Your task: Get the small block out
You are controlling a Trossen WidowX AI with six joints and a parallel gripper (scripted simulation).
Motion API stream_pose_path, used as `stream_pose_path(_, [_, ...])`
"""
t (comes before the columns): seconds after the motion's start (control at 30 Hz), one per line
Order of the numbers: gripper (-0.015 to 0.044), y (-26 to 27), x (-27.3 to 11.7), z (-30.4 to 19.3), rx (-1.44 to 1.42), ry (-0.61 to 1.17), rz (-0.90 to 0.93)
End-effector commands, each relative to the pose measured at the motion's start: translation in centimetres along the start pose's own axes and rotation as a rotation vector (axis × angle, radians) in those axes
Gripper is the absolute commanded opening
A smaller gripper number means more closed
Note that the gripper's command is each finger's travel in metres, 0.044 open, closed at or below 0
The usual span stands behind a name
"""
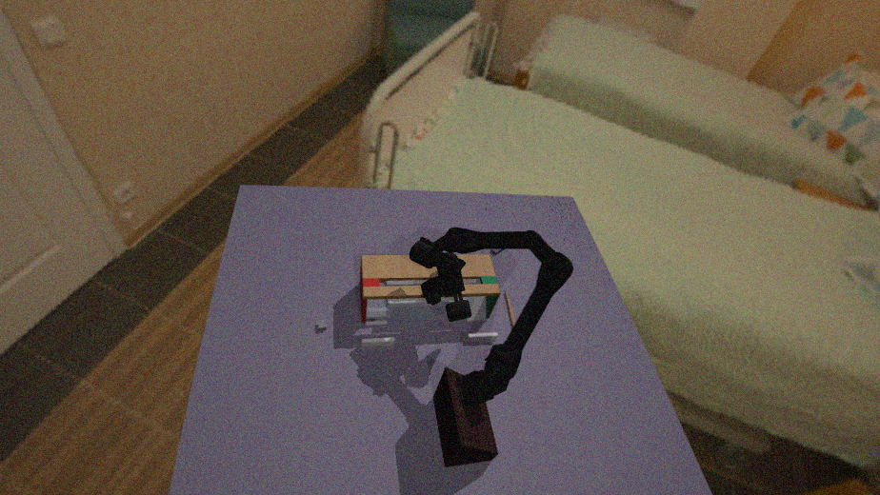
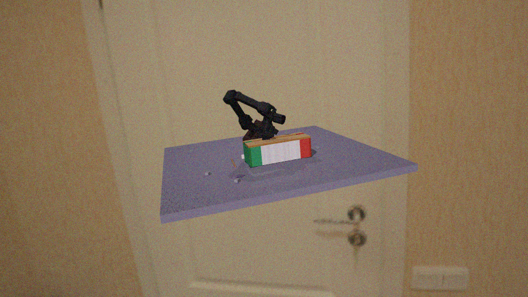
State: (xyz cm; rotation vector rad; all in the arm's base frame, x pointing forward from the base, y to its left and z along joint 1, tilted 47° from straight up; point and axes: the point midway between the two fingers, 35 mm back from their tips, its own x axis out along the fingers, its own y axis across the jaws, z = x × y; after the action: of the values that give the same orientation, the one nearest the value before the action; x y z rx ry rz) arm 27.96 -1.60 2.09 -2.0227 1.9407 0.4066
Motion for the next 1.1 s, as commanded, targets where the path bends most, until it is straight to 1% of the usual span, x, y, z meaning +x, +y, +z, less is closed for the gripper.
stream_pose_path(0.0, [0.04,-0.2,0.3,-0.6,0.011,0.001,-0.001])
stream_pose_path(1.07, [0.04,-0.2,1.2,-4.1,0.01,0.001,-0.001])
